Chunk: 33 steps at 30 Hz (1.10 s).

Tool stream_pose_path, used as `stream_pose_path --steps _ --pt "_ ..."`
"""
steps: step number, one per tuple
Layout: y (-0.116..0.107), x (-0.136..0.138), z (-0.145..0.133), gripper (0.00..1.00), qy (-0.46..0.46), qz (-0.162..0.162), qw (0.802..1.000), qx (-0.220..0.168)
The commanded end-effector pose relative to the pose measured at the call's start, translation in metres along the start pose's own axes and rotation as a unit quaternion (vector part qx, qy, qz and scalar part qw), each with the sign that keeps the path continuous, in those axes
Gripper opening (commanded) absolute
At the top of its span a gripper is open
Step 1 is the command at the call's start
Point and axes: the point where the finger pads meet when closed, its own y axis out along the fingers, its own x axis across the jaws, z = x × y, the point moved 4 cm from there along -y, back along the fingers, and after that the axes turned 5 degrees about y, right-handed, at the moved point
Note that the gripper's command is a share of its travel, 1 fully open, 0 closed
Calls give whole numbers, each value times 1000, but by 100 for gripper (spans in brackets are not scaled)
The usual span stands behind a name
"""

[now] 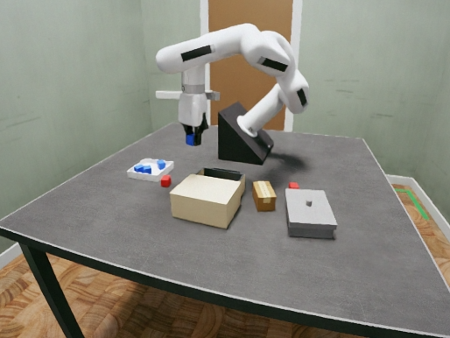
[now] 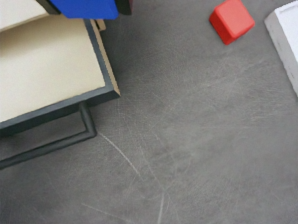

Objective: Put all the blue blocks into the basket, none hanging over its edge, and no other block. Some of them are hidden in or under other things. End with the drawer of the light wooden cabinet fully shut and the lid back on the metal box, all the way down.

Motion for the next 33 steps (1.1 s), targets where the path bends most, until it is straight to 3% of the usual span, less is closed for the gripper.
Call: stream_pose_path --steps 1,8,10,11,23,33 --pt "1 -69 -12 0 137 1 990 17" --pt "9 -153 -10 0 185 -4 982 21" --pt "9 -153 -10 0 185 -4 982 21" --pt "13 -187 -11 0 185 -4 982 21" --pt "20 -301 -25 0 185 -4 982 21" --pt "20 -302 -25 0 185 -1 983 15"
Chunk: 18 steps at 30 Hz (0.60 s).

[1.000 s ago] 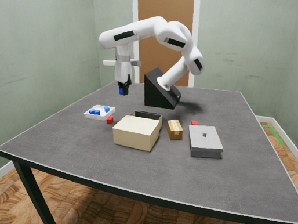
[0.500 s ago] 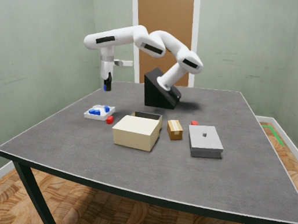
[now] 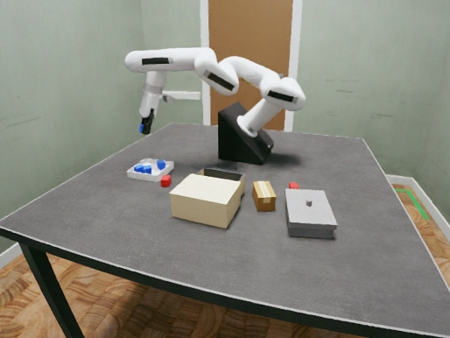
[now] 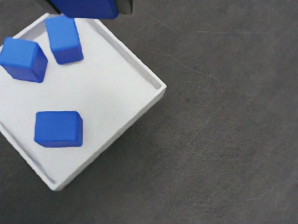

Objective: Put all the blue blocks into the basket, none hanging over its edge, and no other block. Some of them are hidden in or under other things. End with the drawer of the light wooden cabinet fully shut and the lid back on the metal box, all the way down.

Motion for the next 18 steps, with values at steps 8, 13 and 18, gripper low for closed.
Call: stream_pose_path --steps 8,13,18 --pt "1 -5 -15 0 -1 -25 991 130" --pt "1 -5 -14 0 -1 -24 991 130" --pt "1 -5 -14 0 -1 -24 991 130"
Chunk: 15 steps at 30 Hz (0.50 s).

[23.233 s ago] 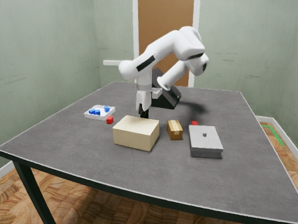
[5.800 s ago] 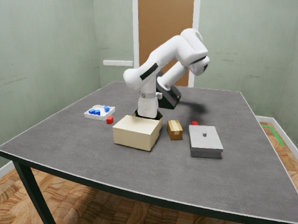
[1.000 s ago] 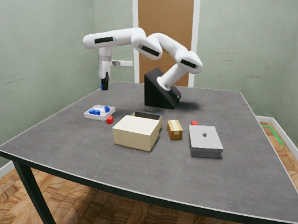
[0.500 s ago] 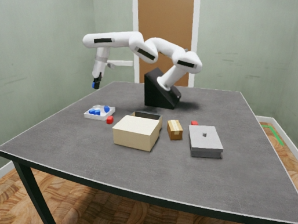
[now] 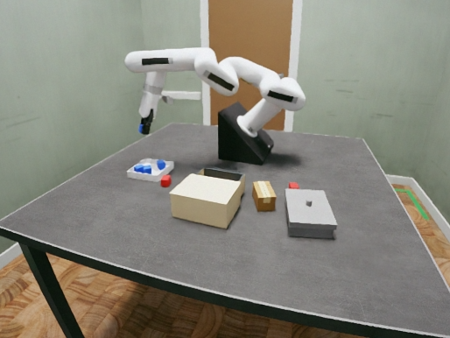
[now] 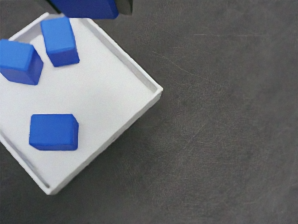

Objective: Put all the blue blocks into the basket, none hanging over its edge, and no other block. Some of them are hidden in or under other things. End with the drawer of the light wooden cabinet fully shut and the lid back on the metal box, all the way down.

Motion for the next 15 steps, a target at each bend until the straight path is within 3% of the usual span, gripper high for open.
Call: stream_pose_path --steps 1,15 --pt "0 -2 -13 0 0 -27 991 134" --pt "4 -2 -12 0 0 -27 990 135"
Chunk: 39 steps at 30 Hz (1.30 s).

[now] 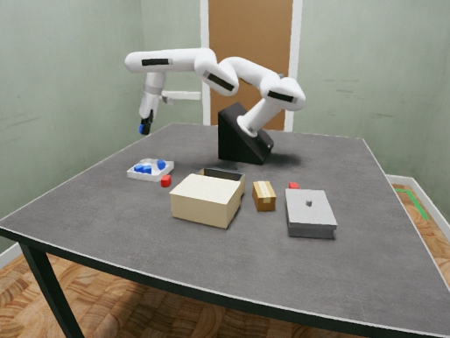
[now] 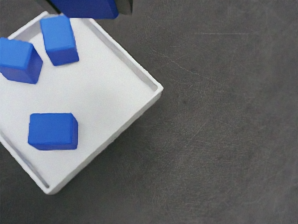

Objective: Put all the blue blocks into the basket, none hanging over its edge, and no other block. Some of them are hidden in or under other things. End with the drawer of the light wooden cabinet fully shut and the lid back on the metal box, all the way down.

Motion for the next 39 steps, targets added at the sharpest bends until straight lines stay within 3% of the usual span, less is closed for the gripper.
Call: stream_pose_path --steps 1,17,39 --pt "2 -2 -12 0 0 -27 991 134" --pt "16 -1 -8 0 0 -28 990 138" --pt "54 1 2 0 0 -30 989 147"
